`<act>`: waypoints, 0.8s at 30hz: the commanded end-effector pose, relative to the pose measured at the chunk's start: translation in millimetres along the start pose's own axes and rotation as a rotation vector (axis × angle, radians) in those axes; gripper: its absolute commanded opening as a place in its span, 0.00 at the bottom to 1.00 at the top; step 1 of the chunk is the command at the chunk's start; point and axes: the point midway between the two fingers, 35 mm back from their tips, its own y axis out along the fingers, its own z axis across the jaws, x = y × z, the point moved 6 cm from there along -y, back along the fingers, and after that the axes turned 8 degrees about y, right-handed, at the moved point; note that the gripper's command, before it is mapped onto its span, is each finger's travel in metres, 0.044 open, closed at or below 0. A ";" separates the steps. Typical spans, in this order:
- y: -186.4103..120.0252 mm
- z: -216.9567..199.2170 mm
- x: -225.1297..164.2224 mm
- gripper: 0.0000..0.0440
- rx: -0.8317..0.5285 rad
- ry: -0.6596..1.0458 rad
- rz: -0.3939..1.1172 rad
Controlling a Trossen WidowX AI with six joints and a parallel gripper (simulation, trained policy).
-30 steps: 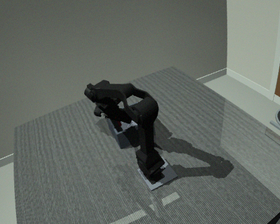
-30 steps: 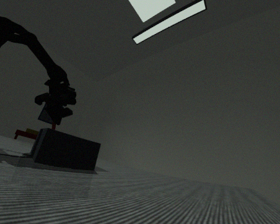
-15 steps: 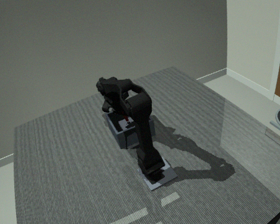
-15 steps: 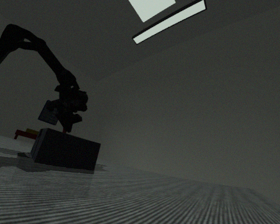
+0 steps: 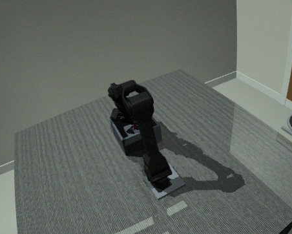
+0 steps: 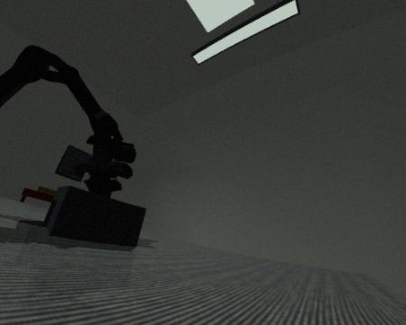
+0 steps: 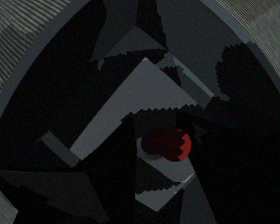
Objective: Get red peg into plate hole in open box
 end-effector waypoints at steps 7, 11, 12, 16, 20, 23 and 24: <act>-1.2 12.5 17.7 0.62 0.029 -0.051 0.033; -5.6 23.2 25.6 0.86 0.055 -0.060 0.060; -6.9 26.1 27.6 0.92 0.063 -0.061 0.067; -13.1 38.0 35.6 1.00 0.096 -0.068 0.092; -23.0 50.4 42.4 1.00 0.132 -0.079 0.114; -30.4 60.4 46.8 1.00 0.161 -0.083 0.122; -32.9 63.7 48.1 1.00 0.171 -0.085 0.124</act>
